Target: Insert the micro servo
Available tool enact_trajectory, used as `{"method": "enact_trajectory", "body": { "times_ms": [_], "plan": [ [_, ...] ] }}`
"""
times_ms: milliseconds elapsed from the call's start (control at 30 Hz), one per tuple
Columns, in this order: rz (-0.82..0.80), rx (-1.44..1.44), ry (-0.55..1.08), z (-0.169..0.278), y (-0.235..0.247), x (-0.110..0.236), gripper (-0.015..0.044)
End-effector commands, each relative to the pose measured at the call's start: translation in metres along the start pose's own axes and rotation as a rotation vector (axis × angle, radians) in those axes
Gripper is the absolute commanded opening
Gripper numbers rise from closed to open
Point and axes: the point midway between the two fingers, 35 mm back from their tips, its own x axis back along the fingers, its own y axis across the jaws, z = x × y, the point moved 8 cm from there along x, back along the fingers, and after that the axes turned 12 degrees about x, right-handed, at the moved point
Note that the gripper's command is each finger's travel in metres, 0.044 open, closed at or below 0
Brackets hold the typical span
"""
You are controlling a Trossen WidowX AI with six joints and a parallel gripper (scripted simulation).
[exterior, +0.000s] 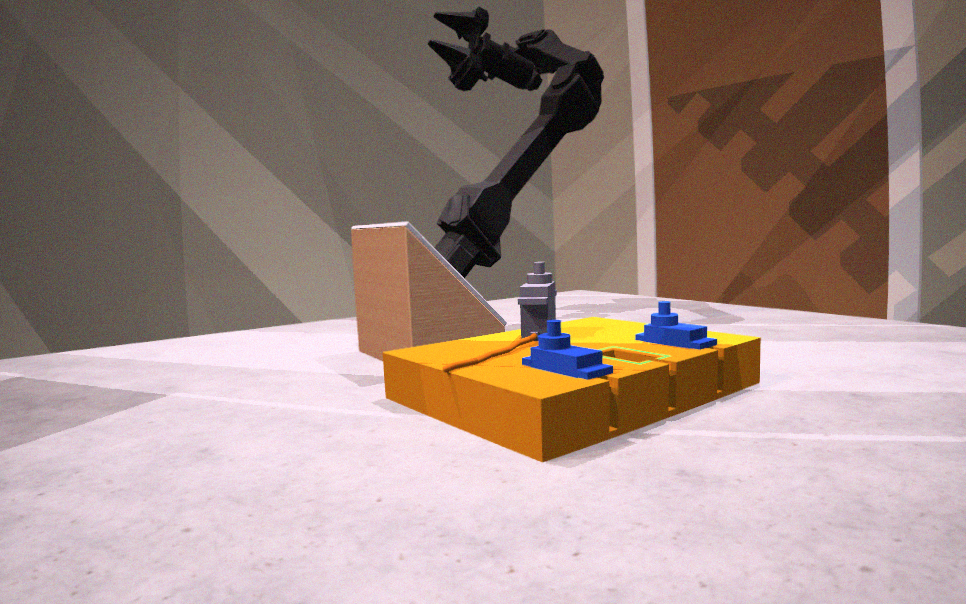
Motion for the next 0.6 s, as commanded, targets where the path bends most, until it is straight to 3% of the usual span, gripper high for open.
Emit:
{"method": "enact_trajectory", "body": {
  "times_ms": [0,567],
  "plan": [
    [0.002,-0.003,-0.001,0.0,0.0,0.0,0.0426],
    [0.122,0.085,0.208,0.02,-0.015,-0.067,0.044]
  ]
}}
